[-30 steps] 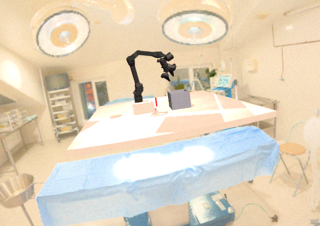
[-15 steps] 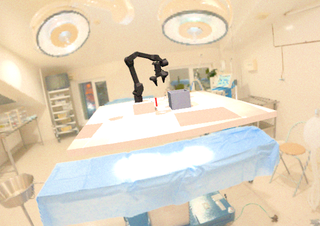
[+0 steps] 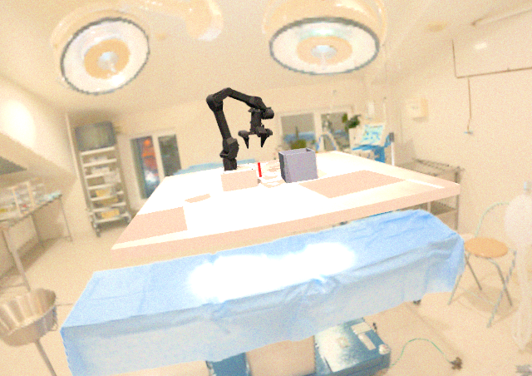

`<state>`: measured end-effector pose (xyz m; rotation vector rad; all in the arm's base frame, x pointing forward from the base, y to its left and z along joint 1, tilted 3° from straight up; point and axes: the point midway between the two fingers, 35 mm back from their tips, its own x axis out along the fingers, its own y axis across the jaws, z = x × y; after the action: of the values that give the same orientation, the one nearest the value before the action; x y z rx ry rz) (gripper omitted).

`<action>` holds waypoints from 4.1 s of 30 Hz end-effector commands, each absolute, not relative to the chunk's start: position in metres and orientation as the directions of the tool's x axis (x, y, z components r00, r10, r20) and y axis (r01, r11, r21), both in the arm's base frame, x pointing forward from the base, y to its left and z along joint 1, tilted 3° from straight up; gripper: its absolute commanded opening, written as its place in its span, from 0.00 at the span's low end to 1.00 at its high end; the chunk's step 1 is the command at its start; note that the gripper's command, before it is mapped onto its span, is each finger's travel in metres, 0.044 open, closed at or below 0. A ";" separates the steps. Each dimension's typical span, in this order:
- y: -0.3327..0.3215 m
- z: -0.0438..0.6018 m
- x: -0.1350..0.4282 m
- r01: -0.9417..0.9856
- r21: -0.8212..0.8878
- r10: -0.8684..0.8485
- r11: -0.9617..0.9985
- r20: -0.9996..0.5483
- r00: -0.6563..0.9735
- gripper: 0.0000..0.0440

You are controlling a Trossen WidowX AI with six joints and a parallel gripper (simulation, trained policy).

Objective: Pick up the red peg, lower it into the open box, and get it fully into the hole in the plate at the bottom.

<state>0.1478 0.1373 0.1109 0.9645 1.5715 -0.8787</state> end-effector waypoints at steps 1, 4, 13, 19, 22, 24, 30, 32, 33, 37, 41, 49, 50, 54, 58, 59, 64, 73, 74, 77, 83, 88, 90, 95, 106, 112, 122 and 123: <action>0.133 0.099 0.138 0.921 -0.123 0.088 0.370 -0.982 -0.166 0.92; 0.132 0.092 0.135 0.922 -0.145 0.059 0.360 -0.982 -0.177 0.93; 0.129 0.067 0.134 0.919 -0.179 -0.014 0.352 -0.982 -0.186 0.94; 0.127 0.045 0.136 0.920 -0.182 -0.047 0.348 -0.983 -0.176 0.94; 0.127 0.035 0.138 0.921 -0.177 -0.057 0.347 -0.984 -0.168 0.94; 0.127 0.029 0.139 0.922 -0.173 -0.062 0.346 -0.985 -0.161 0.94; 0.127 0.010 0.141 0.929 -0.156 -0.075 0.337 -0.988 -0.139 0.95; 0.126 0.003 0.142 0.932 -0.151 -0.079 0.329 -0.988 -0.132 0.95; 0.126 0.000 0.142 0.934 -0.148 -0.081 0.326 -0.988 -0.129 0.95; 0.125 -0.012 0.143 0.940 -0.138 -0.088 0.313 -0.989 -0.116 0.93; 0.128 -0.021 0.145 0.941 -0.129 -0.087 0.313 -0.990 -0.107 0.77; 0.136 -0.035 0.151 0.935 -0.113 -0.078 0.337 -0.993 -0.092 0.37; 0.137 -0.036 0.152 0.933 -0.111 -0.076 0.342 -0.993 -0.090 0.32; 0.142 -0.039 0.154 0.927 -0.103 -0.066 0.360 -0.994 -0.084 0.13; 0.145 -0.042 0.155 0.921 -0.098 -0.056 0.377 -0.995 -0.083 0.00; 0.147 -0.040 0.156 0.922 -0.090 -0.048 0.377 -0.996 -0.078 0.00; 0.154 -0.031 0.160 0.927 -0.064 -0.019 0.370 -0.998 -0.062 0.00; 0.166 -0.013 0.170 0.937 -0.011 0.035 0.348 -0.999 -0.024 0.00; 0.167 -0.010 0.171 0.938 -0.004 0.041 0.346 -0.999 -0.019 0.00; 0.171 -0.003 0.176 0.940 0.020 0.061 0.340 -0.998 -0.001 0.00; 0.178 0.015 0.186 0.941 0.073 0.101 0.329 -0.994 0.042 0.00; 0.184 0.034 0.196 0.937 0.125 0.135 0.325 -0.987 0.084 0.00; 0.185 0.042 0.201 0.934 0.147 0.148 0.325 -0.984 0.103 0.00; 0.187 0.064 0.213 0.924 0.203 0.171 0.324 -0.973 0.154 0.00; 0.172 0.111 0.241 0.896 0.303 0.176 0.324 -0.950 0.258 0.00; 0.154 0.131 0.255 0.889 0.330 0.150 0.319 -0.943 0.296 0.00; 0.118 0.146 0.274 0.892 0.343 0.088 0.295 -0.939 0.333 0.00; 0.115 0.147 0.275 0.893 0.342 0.081 0.293 -0.939 0.333 0.00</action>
<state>0.2700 0.1281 0.1423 1.1562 1.1264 -0.7021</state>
